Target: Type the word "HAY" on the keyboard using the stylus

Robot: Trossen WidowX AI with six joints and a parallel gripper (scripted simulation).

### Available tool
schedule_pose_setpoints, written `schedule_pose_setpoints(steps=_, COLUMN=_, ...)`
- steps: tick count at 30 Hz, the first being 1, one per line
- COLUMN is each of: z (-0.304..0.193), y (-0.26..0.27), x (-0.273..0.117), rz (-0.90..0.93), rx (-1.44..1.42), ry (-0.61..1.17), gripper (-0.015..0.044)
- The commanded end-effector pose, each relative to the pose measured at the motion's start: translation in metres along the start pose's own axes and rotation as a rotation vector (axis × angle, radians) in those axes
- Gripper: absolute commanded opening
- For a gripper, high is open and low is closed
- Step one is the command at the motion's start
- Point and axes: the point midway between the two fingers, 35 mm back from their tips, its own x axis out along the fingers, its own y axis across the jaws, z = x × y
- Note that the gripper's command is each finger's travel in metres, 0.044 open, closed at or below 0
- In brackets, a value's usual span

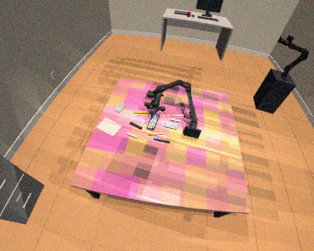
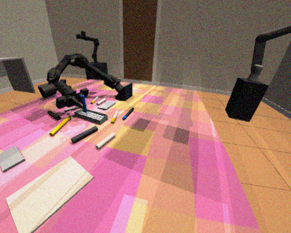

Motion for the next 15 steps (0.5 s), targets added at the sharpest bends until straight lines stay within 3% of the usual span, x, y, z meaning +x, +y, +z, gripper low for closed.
schedule_pose_setpoints(steps=1, z=0.0023, y=-0.0016, x=0.0034, rz=-0.006, rx=-0.001, ry=0.005, gripper=0.0081)
schedule_pose_setpoints(steps=15, z=0.0019, y=-0.0016, x=0.0032, rz=-0.006, rx=-0.001, ry=0.005, gripper=0.0081)
